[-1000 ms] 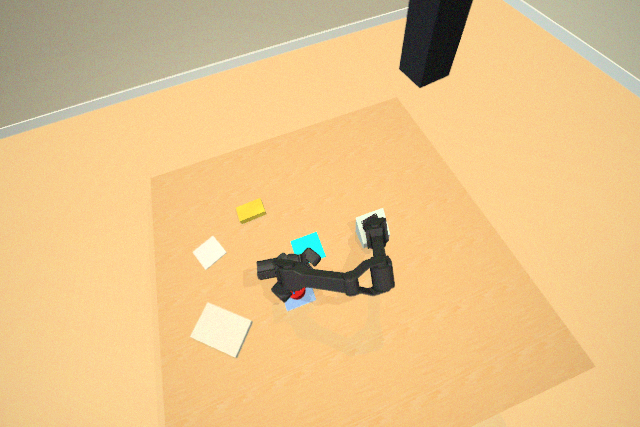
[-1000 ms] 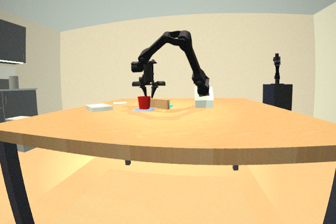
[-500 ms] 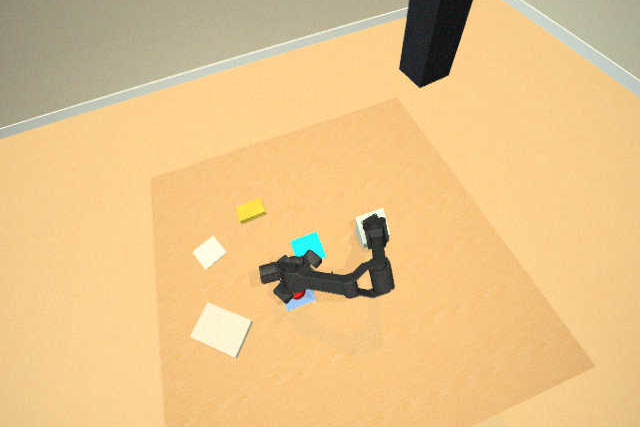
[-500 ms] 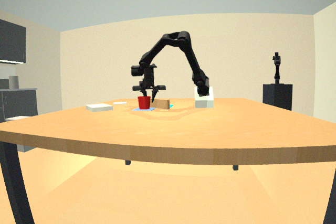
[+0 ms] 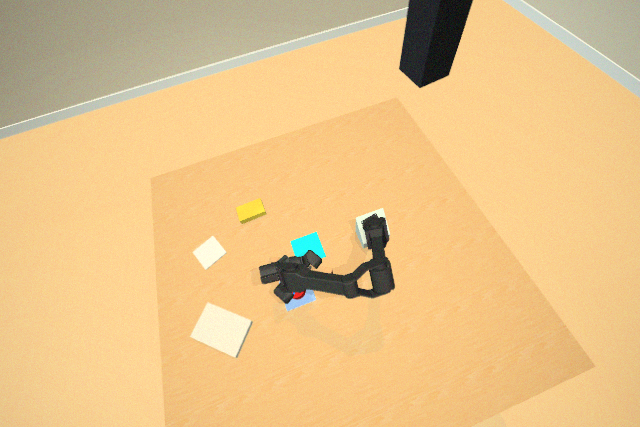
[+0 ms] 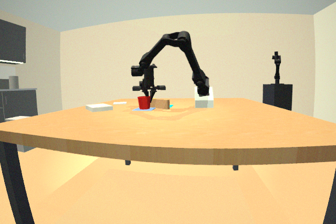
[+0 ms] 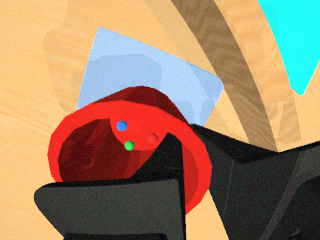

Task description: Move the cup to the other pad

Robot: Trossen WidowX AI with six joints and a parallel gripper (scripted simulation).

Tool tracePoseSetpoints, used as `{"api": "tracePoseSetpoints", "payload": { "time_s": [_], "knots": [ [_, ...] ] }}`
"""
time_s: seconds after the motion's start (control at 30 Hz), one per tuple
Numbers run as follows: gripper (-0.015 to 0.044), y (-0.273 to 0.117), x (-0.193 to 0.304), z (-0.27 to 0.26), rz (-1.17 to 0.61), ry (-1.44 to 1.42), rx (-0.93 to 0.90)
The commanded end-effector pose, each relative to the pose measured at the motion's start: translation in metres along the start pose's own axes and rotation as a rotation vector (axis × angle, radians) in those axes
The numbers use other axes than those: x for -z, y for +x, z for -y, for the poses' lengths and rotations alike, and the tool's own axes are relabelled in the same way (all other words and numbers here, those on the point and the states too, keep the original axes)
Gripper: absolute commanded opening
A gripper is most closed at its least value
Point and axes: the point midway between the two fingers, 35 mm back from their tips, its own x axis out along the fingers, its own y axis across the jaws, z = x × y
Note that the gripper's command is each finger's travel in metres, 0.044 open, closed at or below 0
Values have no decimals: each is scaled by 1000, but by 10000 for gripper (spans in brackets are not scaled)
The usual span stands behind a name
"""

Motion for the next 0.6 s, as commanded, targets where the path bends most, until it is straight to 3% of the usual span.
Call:
{"api": "tracePoseSetpoints", "payload": {
  "time_s": [0.0,0.57],
  "knots": [
    [0,0,0,0,0,0,1],
    [0,-46,-3,-2,2,4,4]
  ]
}}
